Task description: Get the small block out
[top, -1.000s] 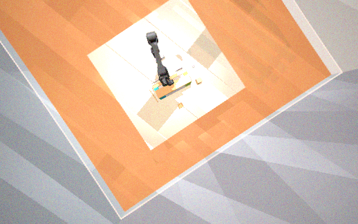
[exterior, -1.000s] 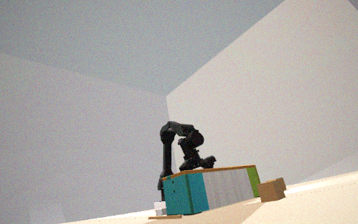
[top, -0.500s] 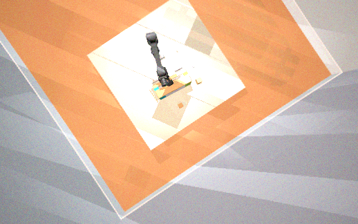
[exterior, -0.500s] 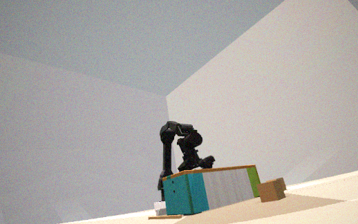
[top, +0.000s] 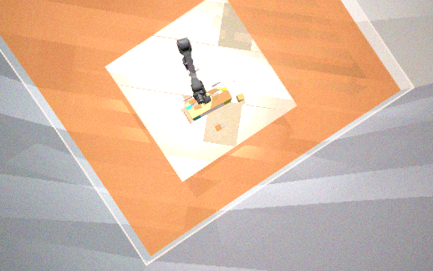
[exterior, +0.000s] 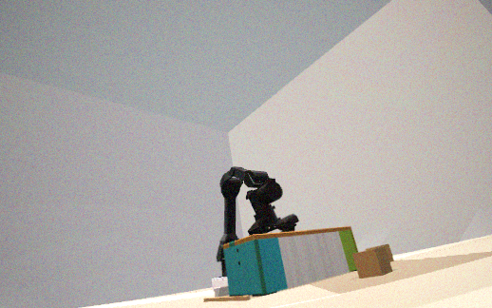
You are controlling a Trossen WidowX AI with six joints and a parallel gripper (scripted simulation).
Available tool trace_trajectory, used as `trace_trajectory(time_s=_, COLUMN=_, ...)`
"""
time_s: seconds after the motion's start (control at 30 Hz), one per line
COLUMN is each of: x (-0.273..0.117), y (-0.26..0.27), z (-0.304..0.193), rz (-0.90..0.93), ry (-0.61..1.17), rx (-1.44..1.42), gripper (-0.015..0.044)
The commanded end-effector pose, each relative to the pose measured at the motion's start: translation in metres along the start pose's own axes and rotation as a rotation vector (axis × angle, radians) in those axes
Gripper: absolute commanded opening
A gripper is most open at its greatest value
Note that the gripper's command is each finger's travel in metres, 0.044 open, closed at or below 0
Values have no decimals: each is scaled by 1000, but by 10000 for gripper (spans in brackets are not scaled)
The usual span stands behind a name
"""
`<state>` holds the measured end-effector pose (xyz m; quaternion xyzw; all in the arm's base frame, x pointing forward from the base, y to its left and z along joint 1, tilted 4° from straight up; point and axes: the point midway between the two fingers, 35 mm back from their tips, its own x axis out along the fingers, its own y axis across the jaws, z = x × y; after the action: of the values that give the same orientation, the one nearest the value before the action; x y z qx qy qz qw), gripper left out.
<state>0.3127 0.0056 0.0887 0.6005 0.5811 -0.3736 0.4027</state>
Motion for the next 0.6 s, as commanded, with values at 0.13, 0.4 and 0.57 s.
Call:
trace_trajectory(time_s=0.13, x=3, y=0, z=-9, rz=2, ry=7, rx=3, gripper=400)
trace_trajectory(time_s=0.4, x=2, y=0, z=-6, rz=2, ry=7, rx=3, gripper=400)
trace_trajectory(time_s=0.57, x=1, y=0, z=-3, rz=2, ry=6, rx=3, gripper=400)
